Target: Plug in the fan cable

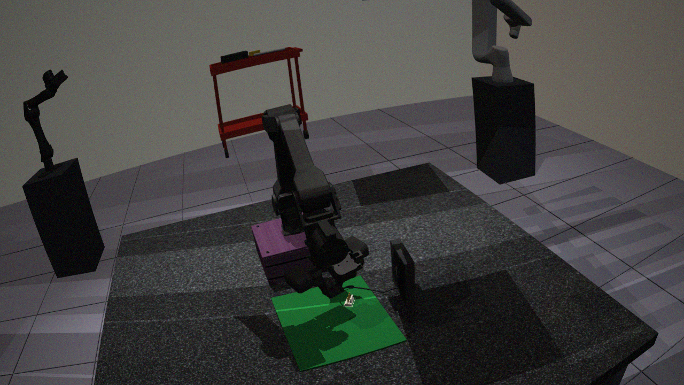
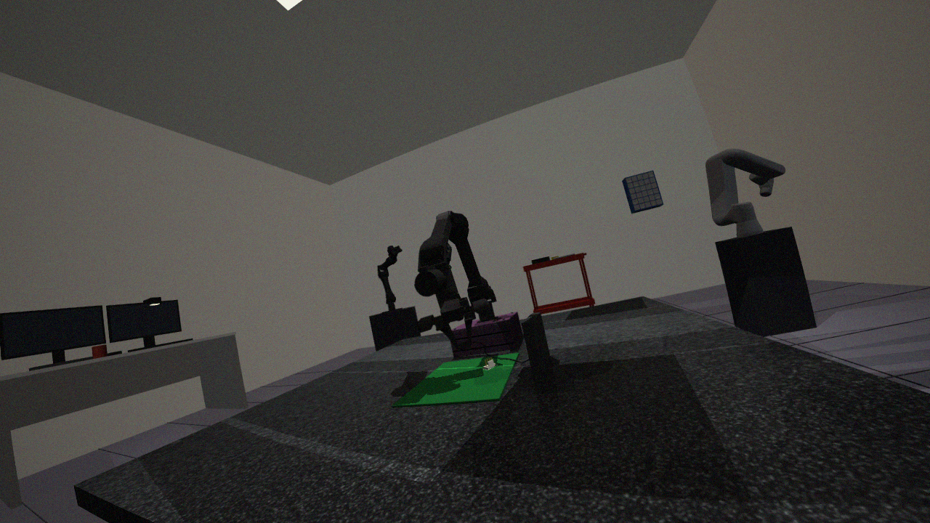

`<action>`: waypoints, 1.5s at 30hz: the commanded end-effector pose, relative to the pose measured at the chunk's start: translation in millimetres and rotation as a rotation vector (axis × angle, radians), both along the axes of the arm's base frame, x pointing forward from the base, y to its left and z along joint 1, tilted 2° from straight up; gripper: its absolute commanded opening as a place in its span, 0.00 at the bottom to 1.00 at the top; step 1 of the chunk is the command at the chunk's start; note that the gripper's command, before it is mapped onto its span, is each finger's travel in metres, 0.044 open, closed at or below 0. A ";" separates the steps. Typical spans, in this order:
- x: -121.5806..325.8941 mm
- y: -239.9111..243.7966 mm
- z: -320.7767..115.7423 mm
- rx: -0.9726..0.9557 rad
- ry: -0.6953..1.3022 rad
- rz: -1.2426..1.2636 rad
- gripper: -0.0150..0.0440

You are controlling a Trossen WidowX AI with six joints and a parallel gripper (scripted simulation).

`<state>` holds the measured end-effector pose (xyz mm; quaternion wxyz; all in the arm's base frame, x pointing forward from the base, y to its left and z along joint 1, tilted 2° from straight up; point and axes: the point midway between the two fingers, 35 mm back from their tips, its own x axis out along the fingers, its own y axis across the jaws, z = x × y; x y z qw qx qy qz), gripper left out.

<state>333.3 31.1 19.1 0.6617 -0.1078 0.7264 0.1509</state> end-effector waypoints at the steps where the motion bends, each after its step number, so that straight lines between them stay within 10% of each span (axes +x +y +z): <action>1: 6.6 9.3 1.2 0.000 -0.023 0.138 0.25; 27: 26.6 78.3 1.0 -0.001 -0.098 1.024 0.25; 45: 21.4 80.2 -15.2 0.165 -0.107 1.065 0.25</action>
